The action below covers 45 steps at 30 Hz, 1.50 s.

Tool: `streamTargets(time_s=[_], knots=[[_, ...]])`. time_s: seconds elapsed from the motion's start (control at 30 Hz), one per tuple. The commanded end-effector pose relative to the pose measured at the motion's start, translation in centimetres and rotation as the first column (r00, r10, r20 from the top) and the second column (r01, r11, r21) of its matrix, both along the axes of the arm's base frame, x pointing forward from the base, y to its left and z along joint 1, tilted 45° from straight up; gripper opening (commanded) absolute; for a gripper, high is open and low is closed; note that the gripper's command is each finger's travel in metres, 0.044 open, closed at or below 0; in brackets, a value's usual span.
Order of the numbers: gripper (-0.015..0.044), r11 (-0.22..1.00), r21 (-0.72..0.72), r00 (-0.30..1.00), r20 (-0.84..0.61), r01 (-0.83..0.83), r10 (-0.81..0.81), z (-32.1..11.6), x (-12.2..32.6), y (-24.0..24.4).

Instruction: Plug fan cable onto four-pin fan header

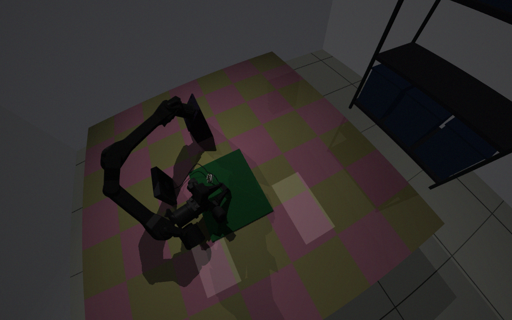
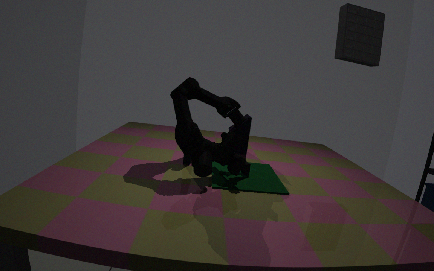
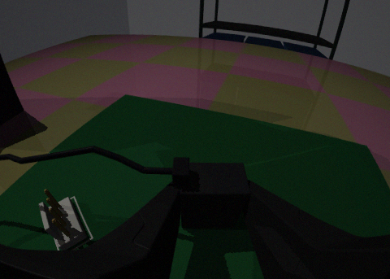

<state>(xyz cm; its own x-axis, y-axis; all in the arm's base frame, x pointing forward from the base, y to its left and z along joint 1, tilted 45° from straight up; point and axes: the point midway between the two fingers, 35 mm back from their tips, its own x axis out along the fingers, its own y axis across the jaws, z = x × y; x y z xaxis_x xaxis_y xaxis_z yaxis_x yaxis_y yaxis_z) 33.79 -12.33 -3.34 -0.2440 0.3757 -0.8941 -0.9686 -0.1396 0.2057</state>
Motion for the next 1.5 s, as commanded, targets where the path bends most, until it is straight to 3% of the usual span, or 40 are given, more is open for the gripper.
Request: streamTargets(time_s=[0.0,0.97,1.23,1.47], knots=[[0.0,1.0,0.0,1.0,-0.001,0.001,-0.001,0.01,-0.02,0.02],[0.0,1.0,0.0,1.0,-0.001,0.001,-0.001,0.01,-0.02,0.02],[0.0205,1.0,0.0,1.0,0.0,0.0,0.0,0.0,0.0,0.0],[0.0205,1.0,0.0,1.0,0.0,0.0,0.0,0.0,0.0,0.0]])
